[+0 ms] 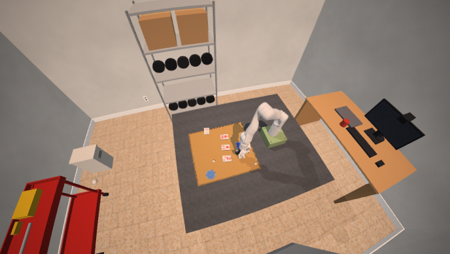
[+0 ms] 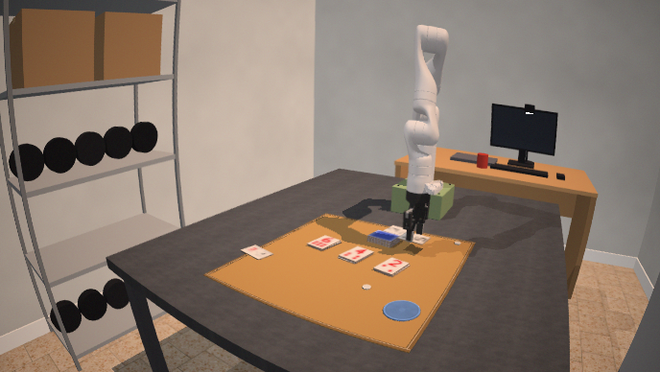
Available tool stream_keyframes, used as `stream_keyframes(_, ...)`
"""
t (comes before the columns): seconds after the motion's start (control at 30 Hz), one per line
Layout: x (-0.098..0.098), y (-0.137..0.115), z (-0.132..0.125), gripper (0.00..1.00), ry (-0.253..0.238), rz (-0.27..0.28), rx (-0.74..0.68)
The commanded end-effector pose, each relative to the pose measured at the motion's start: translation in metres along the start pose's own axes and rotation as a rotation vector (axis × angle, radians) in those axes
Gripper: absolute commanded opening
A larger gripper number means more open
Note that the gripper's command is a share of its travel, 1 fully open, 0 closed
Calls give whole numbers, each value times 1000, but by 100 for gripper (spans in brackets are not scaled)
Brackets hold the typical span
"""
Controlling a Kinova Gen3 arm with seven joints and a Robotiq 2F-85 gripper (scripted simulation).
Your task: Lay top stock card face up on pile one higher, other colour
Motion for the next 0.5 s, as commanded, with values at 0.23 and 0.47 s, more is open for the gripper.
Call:
stream_keyframes(0.23,1,2,1,72,2,0,10)
stream_keyframes(0.47,1,5,2,72,2,0,28)
Point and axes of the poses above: the point where the finger pads meet when closed, its own x axis back along the fingers, its own z axis across the jaws, y = z × x, the point moved 7 cm from there along x, back along the fingers, and after that the axes turned 14 degrees about x, right-handed, at the moved point
